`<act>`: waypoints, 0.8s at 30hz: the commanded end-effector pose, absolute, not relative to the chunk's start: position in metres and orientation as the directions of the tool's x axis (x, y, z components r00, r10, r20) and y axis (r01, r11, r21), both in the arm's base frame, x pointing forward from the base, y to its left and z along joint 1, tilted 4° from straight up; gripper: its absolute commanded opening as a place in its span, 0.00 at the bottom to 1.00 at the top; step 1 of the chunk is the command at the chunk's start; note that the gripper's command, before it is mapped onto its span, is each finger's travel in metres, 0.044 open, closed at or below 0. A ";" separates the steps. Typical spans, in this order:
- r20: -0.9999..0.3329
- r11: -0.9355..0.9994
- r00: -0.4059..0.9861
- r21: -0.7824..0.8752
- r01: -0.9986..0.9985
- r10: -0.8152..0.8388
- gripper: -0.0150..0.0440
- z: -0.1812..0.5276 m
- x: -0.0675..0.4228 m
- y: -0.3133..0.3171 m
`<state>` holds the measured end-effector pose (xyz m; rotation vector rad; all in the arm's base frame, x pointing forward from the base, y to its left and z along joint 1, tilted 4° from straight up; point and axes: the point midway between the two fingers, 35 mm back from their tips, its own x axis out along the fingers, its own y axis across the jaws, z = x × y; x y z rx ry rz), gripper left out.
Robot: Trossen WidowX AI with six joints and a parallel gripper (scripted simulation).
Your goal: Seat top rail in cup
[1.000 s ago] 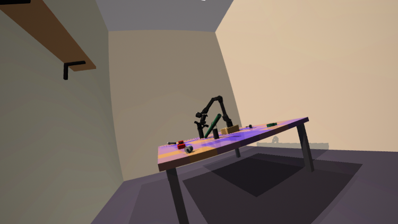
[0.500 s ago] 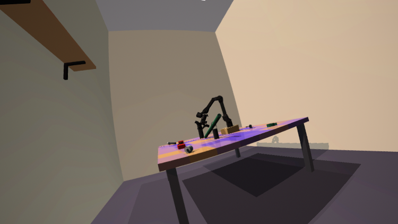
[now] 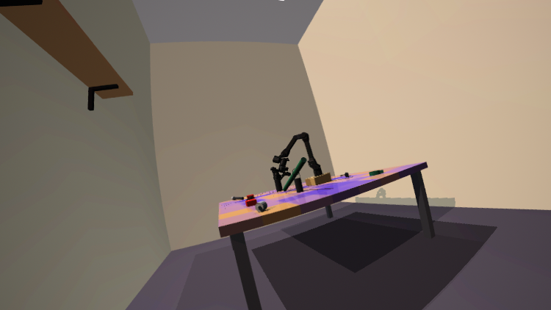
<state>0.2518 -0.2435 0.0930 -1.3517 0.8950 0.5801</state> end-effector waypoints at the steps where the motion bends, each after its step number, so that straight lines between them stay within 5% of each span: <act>1: -0.819 0.139 0.560 -0.573 -0.808 -0.123 0.25 0.092 0.248 -0.243; 24: -0.819 0.156 0.558 -0.573 -0.804 -0.133 0.25 0.093 0.250 -0.244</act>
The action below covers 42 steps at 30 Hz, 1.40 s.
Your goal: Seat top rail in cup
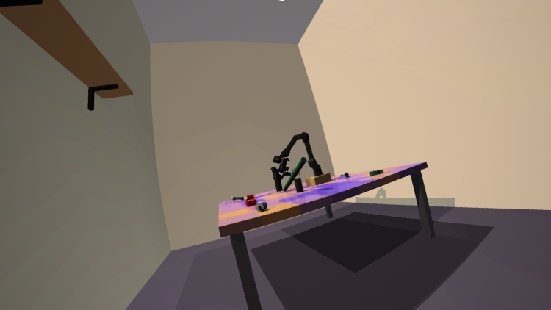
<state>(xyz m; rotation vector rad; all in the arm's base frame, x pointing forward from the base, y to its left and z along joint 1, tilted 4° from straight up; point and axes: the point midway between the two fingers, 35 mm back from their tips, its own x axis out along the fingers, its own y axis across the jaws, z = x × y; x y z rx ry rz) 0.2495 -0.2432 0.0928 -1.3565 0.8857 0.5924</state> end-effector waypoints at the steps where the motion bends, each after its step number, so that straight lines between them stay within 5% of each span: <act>1: -0.819 0.151 0.560 -0.574 -0.805 -0.126 0.25 0.093 0.250 -0.243; 9: -0.819 0.151 0.560 -0.574 -0.805 -0.126 0.25 0.093 0.250 -0.243; 26: -0.819 0.146 0.560 -0.573 -0.806 -0.124 1.00 0.111 0.253 -0.225; 37: -0.815 0.148 0.566 -0.579 -0.802 -0.122 1.00 0.130 0.255 -0.206; 42: -0.824 0.458 0.552 -0.542 -0.704 -0.127 1.00 0.148 0.263 -0.180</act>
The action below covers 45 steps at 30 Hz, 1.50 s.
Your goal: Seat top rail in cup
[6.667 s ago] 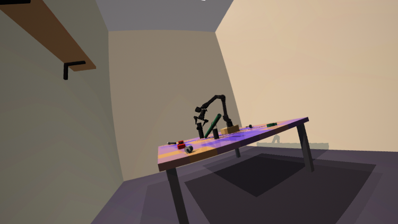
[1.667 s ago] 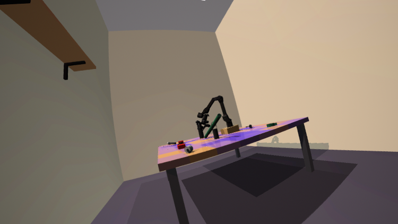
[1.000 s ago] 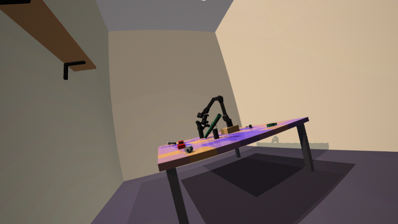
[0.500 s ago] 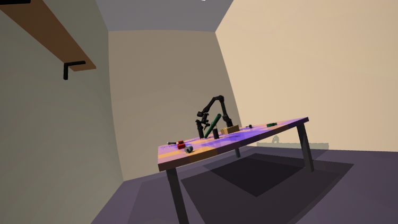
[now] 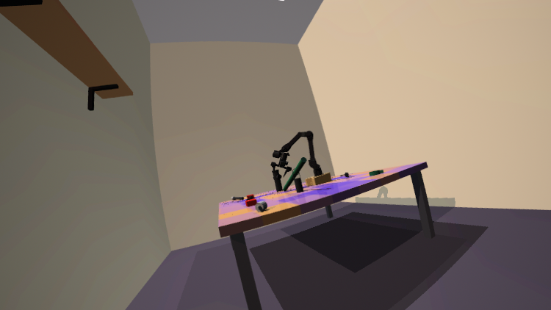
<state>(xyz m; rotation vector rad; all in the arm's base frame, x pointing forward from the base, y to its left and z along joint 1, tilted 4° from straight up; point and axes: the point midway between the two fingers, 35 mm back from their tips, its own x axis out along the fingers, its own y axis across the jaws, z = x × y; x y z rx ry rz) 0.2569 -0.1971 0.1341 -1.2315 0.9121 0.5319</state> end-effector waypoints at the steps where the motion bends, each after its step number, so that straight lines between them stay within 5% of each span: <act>1: -0.826 0.524 0.549 -0.527 -0.669 -0.128 1.00 0.152 0.264 -0.174; 11: -0.829 0.959 0.539 -0.256 -0.125 -0.151 1.00 0.193 0.264 -0.114; 23: -0.819 0.959 0.548 -0.007 0.283 -0.168 1.00 0.218 0.253 -0.080; 45: -0.828 0.967 0.537 -0.024 0.255 -0.162 1.00 0.216 0.253 -0.078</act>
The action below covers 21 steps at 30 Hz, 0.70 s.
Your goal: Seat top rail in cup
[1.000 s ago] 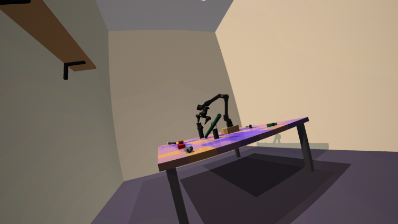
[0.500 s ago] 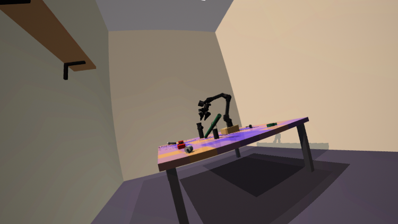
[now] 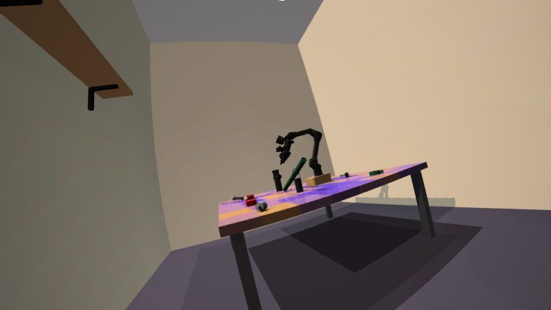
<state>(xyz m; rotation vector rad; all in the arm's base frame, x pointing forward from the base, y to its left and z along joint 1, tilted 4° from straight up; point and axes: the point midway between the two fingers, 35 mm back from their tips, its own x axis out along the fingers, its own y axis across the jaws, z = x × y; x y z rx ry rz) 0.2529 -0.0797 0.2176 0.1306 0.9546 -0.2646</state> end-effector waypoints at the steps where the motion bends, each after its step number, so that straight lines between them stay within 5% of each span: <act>1: -0.836 0.976 0.525 -0.049 0.213 -0.156 1.00 0.214 0.255 -0.077; 7: -0.918 0.924 0.384 -0.227 -0.307 -0.098 1.00 0.187 0.268 -0.068; 13: -0.978 0.531 0.202 -0.194 -0.825 -0.044 1.00 0.154 0.280 -0.056; 17: -0.995 0.206 0.096 -0.099 -0.974 -0.023 1.00 0.136 0.284 -0.048; 21: -0.996 0.189 0.091 -0.093 -0.978 -0.022 1.00 0.135 0.284 -0.048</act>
